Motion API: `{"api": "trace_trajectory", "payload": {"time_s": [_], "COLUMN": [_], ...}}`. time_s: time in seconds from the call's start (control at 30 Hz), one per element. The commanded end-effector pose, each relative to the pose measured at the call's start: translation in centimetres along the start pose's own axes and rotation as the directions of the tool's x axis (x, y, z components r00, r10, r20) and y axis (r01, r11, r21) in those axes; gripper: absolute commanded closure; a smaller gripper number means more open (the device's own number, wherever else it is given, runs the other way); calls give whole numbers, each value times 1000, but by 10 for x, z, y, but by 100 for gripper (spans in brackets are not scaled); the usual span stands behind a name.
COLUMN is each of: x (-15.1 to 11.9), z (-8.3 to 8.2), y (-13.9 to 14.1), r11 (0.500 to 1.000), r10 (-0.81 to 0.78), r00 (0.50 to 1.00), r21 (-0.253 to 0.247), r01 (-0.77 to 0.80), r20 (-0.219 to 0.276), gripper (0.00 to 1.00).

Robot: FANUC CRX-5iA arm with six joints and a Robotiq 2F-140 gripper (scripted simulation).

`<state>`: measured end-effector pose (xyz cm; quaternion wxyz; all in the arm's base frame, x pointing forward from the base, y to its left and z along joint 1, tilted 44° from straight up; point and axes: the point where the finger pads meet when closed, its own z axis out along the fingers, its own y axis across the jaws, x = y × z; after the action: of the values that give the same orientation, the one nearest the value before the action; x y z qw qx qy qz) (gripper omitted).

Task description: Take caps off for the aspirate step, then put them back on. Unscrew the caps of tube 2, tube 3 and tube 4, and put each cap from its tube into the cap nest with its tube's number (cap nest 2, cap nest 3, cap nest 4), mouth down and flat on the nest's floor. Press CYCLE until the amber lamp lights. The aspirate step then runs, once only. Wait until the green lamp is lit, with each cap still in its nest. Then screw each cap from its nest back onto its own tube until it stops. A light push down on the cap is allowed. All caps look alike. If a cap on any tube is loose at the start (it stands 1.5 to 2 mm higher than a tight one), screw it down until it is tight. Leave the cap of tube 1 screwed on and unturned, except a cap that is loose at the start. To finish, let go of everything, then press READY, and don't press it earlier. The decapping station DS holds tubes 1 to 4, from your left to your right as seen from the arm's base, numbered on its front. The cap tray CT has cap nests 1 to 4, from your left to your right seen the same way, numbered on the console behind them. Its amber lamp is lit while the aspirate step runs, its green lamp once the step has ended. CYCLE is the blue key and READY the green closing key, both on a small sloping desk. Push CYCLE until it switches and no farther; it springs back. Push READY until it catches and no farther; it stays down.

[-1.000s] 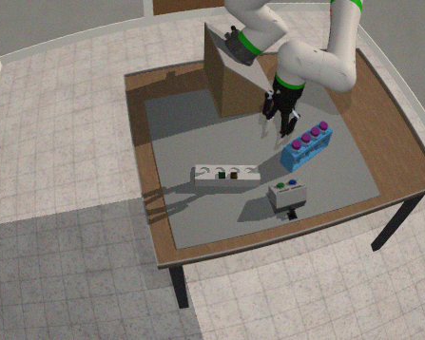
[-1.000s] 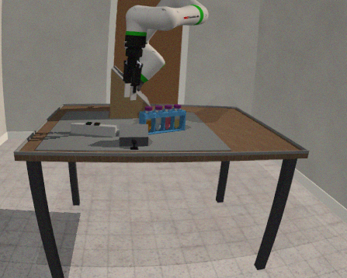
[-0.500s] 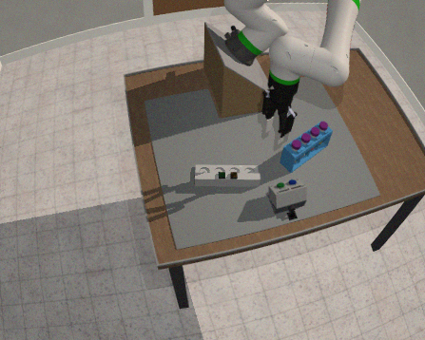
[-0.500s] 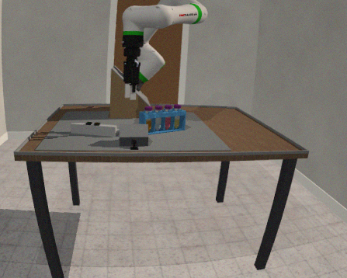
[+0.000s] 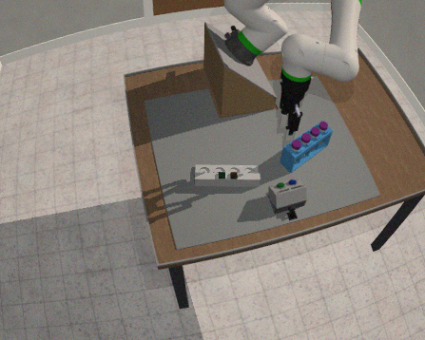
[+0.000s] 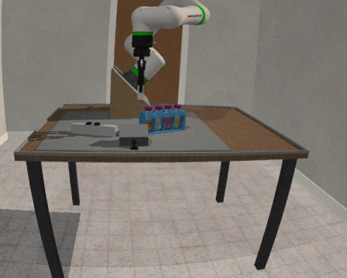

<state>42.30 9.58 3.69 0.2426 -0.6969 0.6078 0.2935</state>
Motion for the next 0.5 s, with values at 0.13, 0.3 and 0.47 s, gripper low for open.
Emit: {"api": "trace_trajectory", "payload": {"time_s": [0.13,0.3,0.47], "x": [-60,-102,-126], "z": [1,1,2], "y": [8,14,17], "r11": [997,997,997], "r10": [80,80,80], "r00": [997,997,997], "r21": [-5,-5,-5], "r01": [-80,-80,-80], "r20": [-18,-18,-18], "gripper": [65,65,65]}}
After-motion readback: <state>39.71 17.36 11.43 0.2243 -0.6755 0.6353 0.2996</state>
